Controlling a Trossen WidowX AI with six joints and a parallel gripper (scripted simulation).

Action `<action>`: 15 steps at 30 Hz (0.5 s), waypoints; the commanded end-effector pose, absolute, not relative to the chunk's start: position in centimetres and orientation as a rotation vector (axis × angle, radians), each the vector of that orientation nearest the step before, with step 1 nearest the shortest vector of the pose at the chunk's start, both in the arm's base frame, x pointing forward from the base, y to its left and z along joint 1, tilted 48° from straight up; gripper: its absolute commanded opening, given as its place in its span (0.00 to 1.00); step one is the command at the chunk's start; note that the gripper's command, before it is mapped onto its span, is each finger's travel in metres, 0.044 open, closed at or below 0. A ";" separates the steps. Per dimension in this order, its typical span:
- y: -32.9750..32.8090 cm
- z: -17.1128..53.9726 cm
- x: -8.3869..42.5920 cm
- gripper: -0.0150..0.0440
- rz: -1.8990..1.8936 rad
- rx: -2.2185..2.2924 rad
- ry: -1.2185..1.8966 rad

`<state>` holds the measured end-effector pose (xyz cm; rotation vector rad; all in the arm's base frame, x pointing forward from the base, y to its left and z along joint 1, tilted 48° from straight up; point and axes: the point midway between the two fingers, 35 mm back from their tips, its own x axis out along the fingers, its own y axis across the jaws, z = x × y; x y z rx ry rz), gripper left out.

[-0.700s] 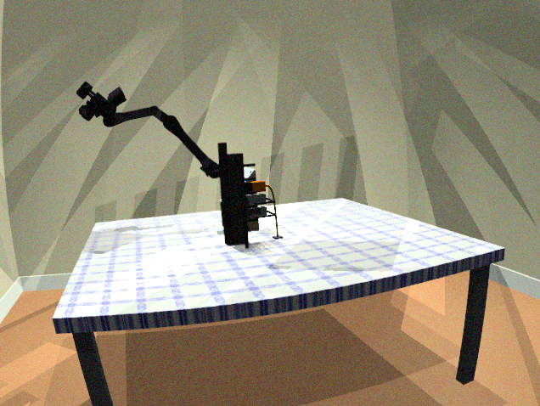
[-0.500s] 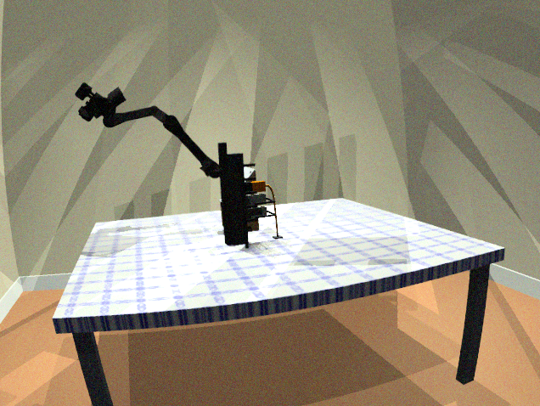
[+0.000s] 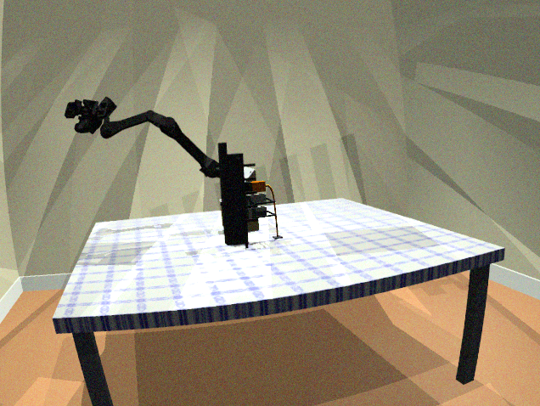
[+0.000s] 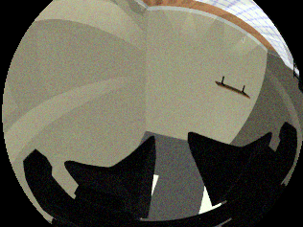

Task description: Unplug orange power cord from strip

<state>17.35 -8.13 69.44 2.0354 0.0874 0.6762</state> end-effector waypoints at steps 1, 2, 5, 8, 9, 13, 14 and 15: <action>-9.7 69.4 18.6 0.53 0.746 2.184 0.129; -10.1 69.4 19.0 0.53 0.770 2.235 0.145; -11.5 69.2 20.6 0.53 0.836 2.393 0.197; -12.7 68.8 22.4 0.53 0.892 2.553 0.253; -13.1 68.6 23.1 0.53 0.908 2.606 0.272; -14.5 67.5 26.1 0.53 0.959 2.826 0.351; -14.8 67.2 26.9 0.53 0.968 2.882 0.371; -15.0 66.8 27.8 0.53 0.975 2.937 0.391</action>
